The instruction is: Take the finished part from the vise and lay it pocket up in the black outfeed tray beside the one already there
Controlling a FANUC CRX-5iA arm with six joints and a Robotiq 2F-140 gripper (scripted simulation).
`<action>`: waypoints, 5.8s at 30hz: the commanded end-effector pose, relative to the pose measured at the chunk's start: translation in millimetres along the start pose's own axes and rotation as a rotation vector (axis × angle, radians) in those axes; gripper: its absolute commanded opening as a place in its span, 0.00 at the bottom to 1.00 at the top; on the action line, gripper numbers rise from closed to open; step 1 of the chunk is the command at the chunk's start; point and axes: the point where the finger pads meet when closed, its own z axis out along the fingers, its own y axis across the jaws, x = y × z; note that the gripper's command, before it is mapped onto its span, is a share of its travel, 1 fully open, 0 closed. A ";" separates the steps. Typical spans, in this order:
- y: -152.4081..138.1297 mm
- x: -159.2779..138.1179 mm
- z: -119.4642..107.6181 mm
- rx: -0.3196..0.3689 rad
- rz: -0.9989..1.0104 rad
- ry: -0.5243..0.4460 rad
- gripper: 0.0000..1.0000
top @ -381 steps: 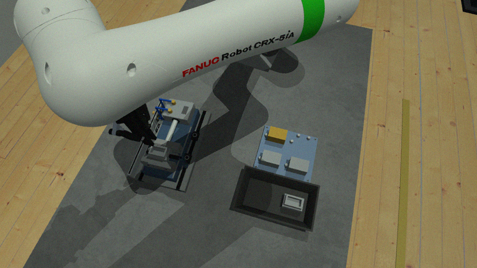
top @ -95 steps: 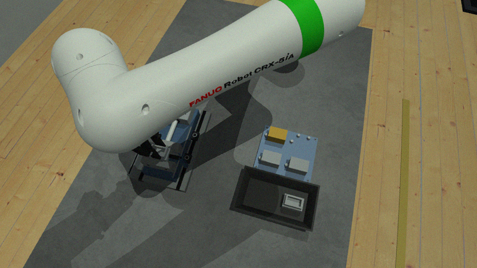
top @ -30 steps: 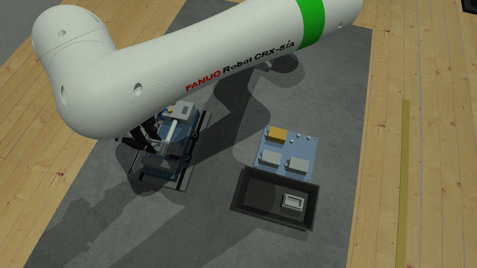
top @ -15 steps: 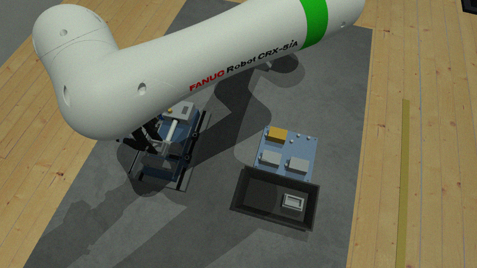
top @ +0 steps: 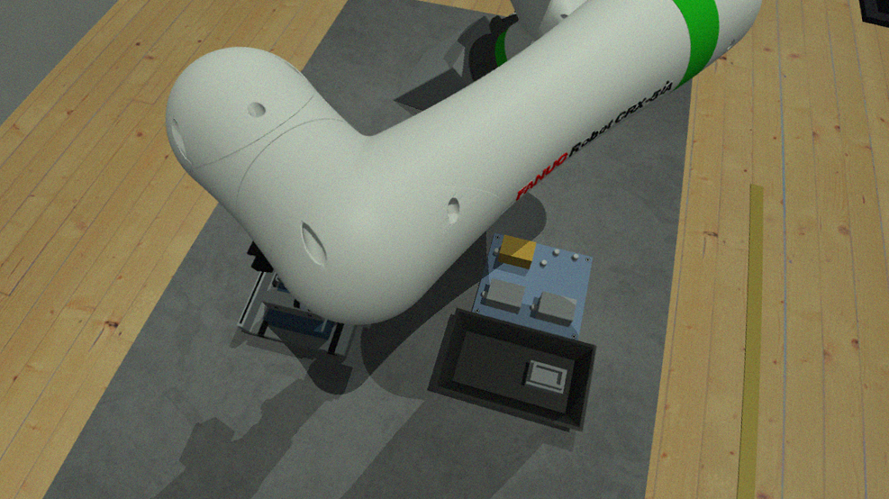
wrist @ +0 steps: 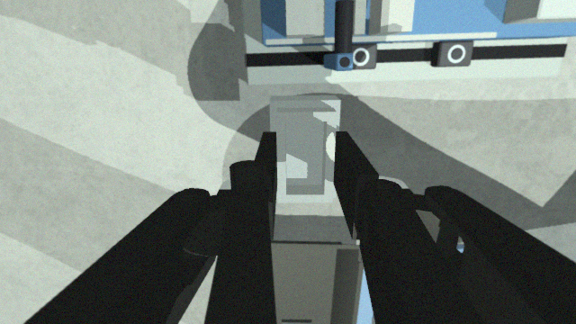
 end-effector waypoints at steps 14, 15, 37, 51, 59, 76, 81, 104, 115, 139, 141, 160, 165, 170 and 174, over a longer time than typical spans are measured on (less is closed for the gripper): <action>-6.0 -146.8 -0.3 0.004 0.023 0.000 0.10; -6.0 -146.8 -0.3 0.004 0.023 0.000 0.10; 2.4 -204.6 2.0 0.004 0.031 -0.007 0.10; 2.4 -204.6 2.0 0.004 0.031 -0.007 0.10; 2.4 -204.6 2.0 0.004 0.031 -0.007 0.10; 2.3 -204.7 4.7 0.004 0.031 -0.007 0.10; 2.3 -204.7 8.1 0.003 0.031 -0.007 0.10; 2.1 -204.9 36.0 0.003 0.031 -0.007 0.10; 1.9 -205.1 58.9 0.003 0.031 -0.007 0.10; 1.6 -205.3 92.9 0.003 0.031 -0.007 0.10; 1.6 -205.4 94.9 0.003 0.031 -0.007 0.10; 1.5 -205.4 101.9 0.003 0.031 -0.007 0.10; 1.5 -205.4 101.9 0.003 0.031 -0.007 0.10; 1.5 -205.4 101.9 0.003 0.031 -0.007 0.10; 1.5 -205.4 101.9 0.003 0.031 -0.007 0.10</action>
